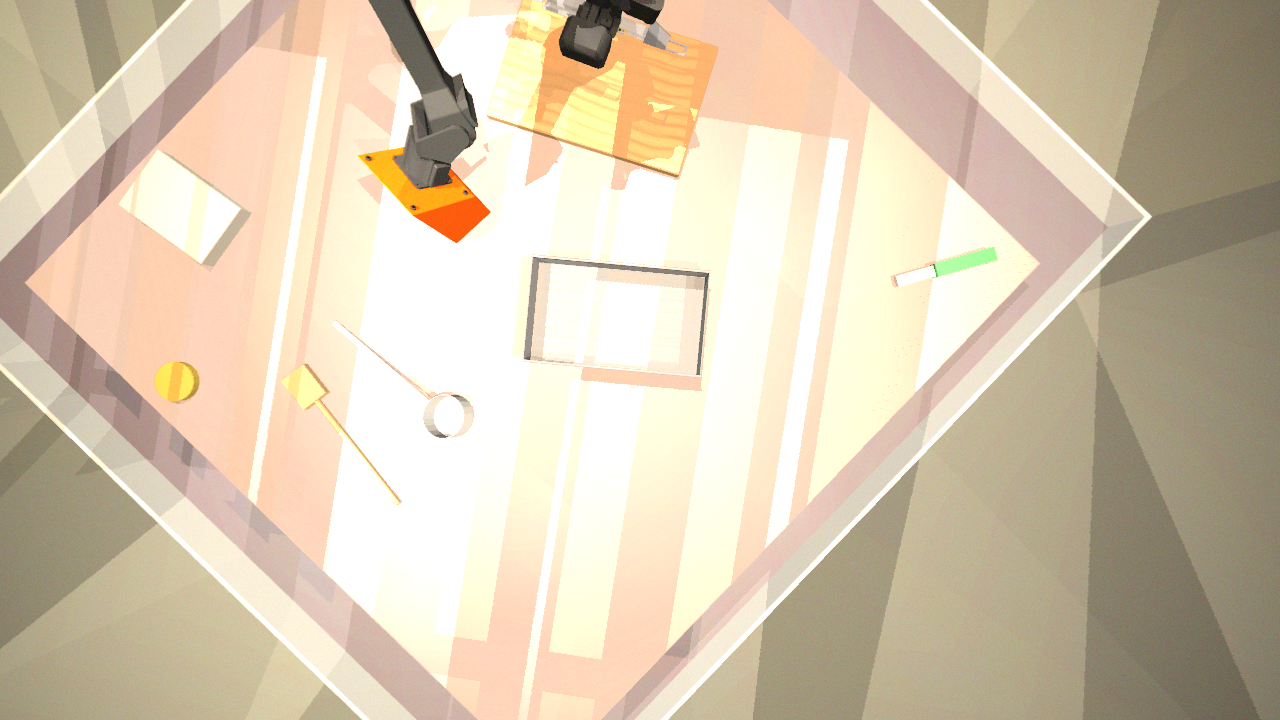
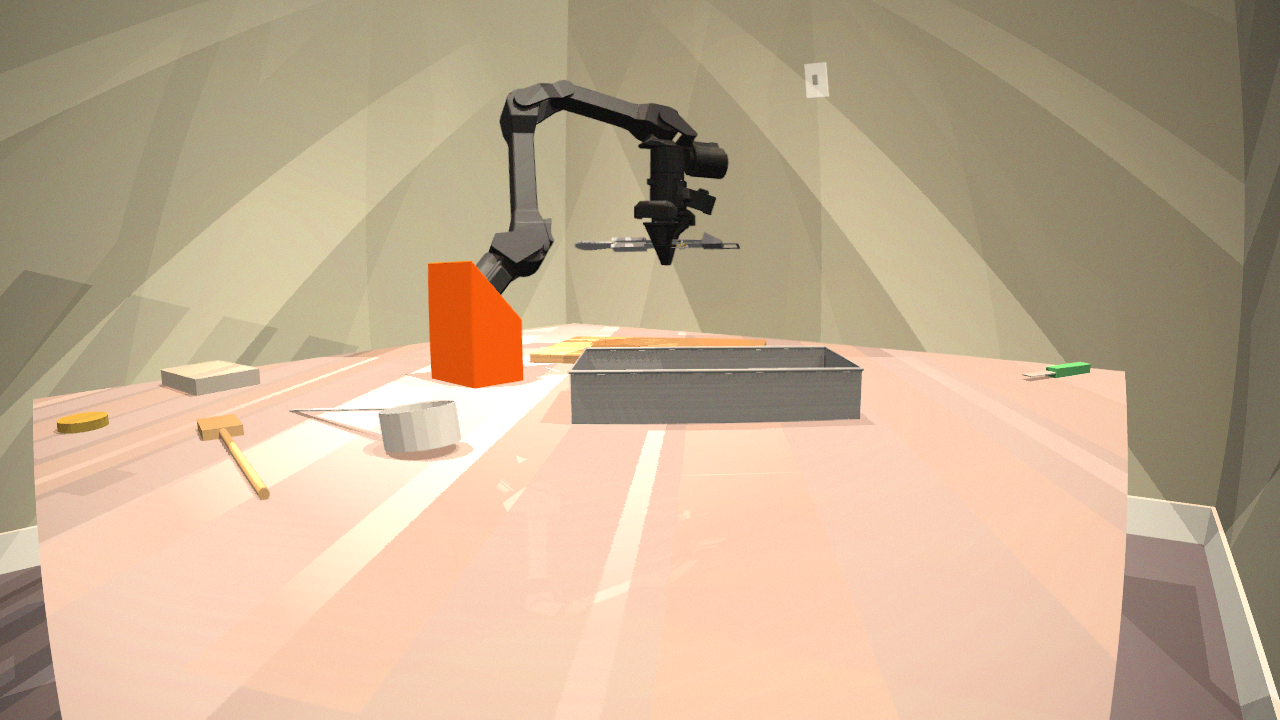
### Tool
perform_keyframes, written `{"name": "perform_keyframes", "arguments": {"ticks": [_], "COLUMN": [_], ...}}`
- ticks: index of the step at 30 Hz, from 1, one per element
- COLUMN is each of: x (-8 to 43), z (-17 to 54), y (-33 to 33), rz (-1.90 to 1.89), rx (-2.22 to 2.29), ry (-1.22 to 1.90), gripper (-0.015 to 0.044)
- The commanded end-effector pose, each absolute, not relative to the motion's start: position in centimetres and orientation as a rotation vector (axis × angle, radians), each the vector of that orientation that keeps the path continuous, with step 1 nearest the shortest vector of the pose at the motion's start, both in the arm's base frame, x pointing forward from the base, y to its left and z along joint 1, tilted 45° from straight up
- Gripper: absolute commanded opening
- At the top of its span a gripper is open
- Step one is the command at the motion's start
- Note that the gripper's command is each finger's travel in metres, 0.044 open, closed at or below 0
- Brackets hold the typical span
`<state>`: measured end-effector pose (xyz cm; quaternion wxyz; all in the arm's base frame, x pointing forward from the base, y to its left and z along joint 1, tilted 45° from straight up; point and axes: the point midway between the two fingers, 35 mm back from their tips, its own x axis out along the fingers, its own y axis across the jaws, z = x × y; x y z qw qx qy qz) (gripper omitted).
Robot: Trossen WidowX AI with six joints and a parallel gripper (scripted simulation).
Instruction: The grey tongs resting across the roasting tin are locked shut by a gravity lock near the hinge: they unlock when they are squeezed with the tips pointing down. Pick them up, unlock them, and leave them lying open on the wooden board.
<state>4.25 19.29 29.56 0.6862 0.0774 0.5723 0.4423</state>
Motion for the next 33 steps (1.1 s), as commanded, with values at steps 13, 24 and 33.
{"name": "perform_keyframes", "arguments": {"ticks": [13,24,33], "x": [2.8,3.5,3.6], "z": [30.1,30.7,31.1], "y": [18.4,16.4,14.9], "rz": [1.038,1.014,0.993], "rx": [0.182,0.295,0.386], "ry": [1.242,1.2,1.149], "gripper": [-0.015,-0.015,-0.015]}}
